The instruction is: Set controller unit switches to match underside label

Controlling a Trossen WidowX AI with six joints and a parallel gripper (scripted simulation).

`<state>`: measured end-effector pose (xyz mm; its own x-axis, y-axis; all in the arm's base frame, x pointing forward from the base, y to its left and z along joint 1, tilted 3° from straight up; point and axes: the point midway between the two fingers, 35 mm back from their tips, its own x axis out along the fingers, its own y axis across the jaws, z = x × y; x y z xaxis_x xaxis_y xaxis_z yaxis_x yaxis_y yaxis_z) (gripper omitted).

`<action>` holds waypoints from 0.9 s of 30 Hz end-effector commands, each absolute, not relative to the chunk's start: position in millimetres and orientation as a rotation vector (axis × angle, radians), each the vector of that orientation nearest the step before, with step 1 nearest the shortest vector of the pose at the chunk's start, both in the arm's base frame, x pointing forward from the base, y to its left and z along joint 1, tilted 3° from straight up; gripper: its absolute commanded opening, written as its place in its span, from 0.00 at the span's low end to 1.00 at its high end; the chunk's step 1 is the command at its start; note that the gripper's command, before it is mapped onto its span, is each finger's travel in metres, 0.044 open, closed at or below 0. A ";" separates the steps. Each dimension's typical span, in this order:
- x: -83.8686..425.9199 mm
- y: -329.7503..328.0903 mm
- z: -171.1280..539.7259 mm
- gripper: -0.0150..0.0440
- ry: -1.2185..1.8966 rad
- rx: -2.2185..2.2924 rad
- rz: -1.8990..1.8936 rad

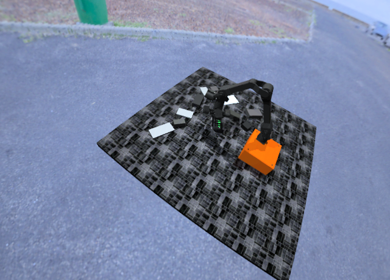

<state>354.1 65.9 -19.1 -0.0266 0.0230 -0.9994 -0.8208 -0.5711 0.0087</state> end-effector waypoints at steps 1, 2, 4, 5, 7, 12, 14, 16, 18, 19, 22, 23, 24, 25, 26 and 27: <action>327.8 74.7 -2.1 0.52 0.849 -1.612 1.669; 319.1 76.8 1.7 0.57 0.850 -1.611 1.670; 302.9 80.1 8.0 0.65 0.850 -1.609 1.671; 298.5 80.9 9.5 0.70 0.850 -1.609 1.672; 297.0 81.2 10.0 0.79 0.850 -1.609 1.672; 297.1 81.2 9.0 1.00 0.850 -1.609 1.672; 297.3 81.4 6.0 1.00 0.850 -1.609 1.672; 297.5 81.6 2.7 1.00 0.850 -1.609 1.672; 297.6 81.7 -0.6 1.00 0.850 -1.609 1.672; 297.7 81.8 -2.2 1.00 0.850 -1.609 1.672; 297.8 82.0 -7.1 1.00 0.850 -1.609 1.672; 297.8 82.1 -8.7 1.00 0.850 -1.609 1.672; 297.8 82.2 -10.4 1.00 0.850 -1.609 1.672; 297.8 82.2 -12.0 1.00 0.850 -1.609 1.672; 297.8 82.3 -13.6 1.00 0.850 -1.609 1.672; 297.8 82.4 -15.2 1.00 0.850 -1.609 1.672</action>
